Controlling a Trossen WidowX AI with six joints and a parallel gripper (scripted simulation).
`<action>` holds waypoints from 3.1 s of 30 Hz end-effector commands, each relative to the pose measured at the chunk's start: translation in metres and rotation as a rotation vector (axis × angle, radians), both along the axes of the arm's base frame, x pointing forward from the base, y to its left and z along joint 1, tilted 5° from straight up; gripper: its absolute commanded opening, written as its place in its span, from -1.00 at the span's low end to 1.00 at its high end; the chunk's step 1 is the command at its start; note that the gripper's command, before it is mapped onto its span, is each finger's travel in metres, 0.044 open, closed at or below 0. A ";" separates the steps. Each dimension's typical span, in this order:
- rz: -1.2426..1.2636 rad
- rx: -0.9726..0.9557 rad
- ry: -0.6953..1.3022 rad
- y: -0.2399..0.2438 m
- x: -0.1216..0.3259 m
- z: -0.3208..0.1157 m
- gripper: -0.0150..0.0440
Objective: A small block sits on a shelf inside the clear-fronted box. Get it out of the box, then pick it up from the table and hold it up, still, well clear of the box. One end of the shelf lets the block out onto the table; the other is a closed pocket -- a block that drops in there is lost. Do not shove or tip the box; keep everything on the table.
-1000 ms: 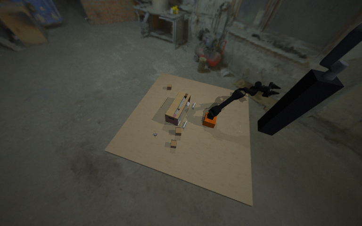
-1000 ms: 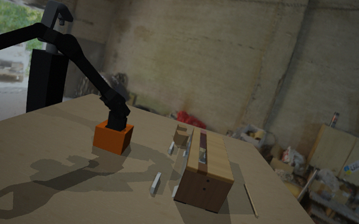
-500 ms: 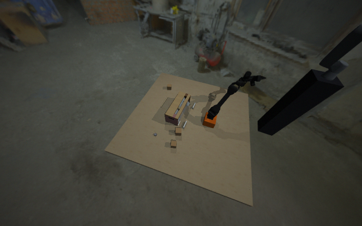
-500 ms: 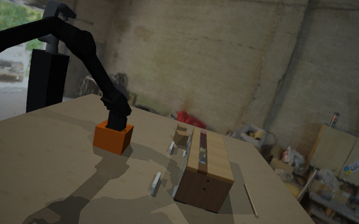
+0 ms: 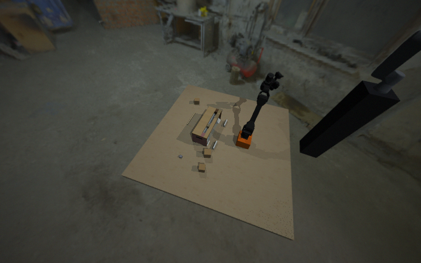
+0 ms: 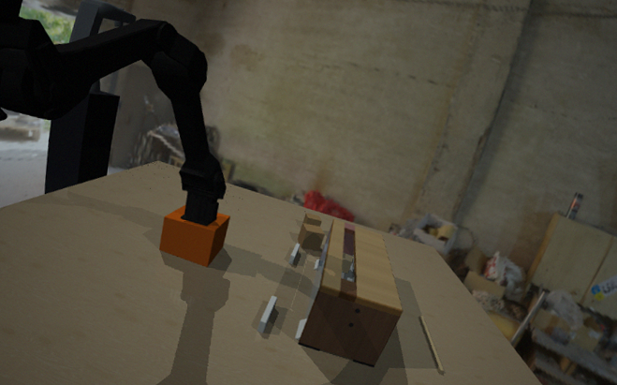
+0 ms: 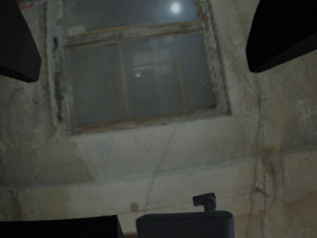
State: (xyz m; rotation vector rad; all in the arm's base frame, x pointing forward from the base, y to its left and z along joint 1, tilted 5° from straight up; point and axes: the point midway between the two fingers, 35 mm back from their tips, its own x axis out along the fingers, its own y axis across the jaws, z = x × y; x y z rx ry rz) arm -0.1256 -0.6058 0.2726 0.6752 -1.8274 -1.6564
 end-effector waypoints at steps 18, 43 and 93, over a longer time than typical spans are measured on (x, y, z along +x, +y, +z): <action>0.750 0.854 0.869 0.062 0.348 -0.078 0.86; 1.526 0.880 2.658 0.399 0.554 -0.160 0.86; 0.979 -1.234 4.377 0.685 0.432 -0.215 0.86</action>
